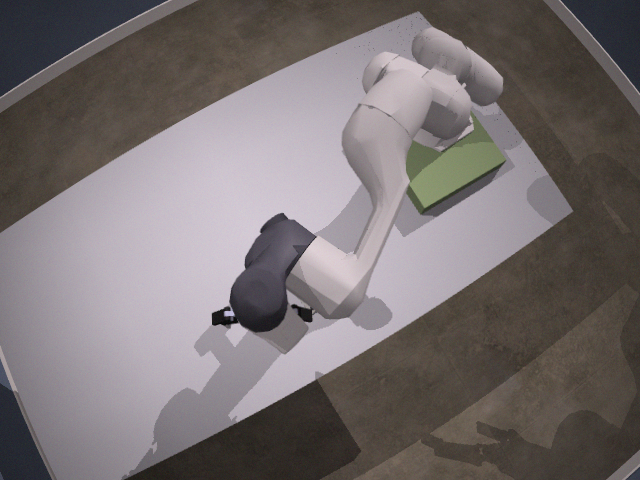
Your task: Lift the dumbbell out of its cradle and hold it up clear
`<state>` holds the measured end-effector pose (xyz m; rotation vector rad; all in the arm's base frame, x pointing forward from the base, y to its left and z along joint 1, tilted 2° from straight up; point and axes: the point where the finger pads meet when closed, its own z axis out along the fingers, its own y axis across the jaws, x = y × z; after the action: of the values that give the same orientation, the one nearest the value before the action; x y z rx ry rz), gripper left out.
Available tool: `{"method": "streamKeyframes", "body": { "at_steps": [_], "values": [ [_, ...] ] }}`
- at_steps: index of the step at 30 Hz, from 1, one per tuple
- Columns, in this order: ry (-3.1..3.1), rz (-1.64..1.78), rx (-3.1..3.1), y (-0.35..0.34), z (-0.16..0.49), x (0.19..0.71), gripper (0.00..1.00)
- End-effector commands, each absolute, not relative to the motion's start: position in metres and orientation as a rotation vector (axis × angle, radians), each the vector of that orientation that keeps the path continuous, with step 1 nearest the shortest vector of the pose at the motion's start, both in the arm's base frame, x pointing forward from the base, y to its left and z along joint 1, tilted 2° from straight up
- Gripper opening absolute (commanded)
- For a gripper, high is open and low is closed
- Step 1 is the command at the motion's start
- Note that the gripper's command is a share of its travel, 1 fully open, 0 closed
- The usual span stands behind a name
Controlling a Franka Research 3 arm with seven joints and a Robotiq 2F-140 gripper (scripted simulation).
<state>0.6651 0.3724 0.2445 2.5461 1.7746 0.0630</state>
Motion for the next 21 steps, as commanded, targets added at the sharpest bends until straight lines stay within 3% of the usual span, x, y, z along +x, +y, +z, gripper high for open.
{"method": "streamKeyframes", "body": {
  "at_steps": [1,21],
  "values": [
    [1.775,0.063,2.546,0.3724,0.2446,0.6651,1.00],
    [1.806,0.060,2.529,0.3682,0.2460,0.6625,1.00]
  ]
}}
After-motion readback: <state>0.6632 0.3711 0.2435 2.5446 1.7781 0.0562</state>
